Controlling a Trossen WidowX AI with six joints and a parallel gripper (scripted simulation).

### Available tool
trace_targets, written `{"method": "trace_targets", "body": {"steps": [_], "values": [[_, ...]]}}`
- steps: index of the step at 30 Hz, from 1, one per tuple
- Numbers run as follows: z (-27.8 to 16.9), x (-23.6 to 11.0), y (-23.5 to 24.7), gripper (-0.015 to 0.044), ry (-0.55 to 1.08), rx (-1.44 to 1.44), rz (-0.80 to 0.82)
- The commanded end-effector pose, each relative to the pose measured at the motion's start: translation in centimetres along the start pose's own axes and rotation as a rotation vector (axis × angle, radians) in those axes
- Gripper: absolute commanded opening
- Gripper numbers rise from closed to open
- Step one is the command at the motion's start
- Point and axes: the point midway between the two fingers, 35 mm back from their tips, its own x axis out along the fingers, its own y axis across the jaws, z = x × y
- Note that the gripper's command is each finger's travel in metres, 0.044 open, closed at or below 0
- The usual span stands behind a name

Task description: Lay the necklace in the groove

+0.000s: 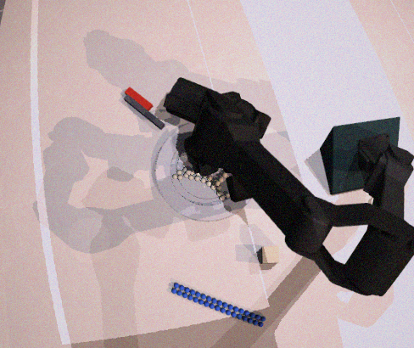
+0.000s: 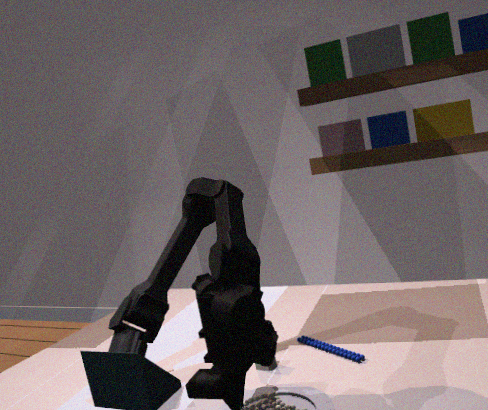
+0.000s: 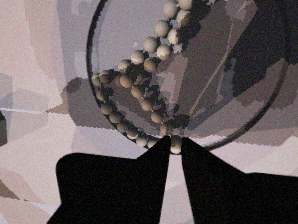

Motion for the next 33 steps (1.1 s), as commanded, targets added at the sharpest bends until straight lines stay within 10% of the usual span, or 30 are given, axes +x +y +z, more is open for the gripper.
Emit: {"method": "trace_targets", "body": {"steps": [1, 16, 33], "values": [[-0.46, -0.08, -0.82, 0.0, 0.001, -0.001, -0.001], [-0.86, 0.72, -1.48, 0.0, 0.001, -0.001, -0.001], [-0.85, 0.15, -1.44, 0.044, -0.001, 0.002, 0.001]]}}
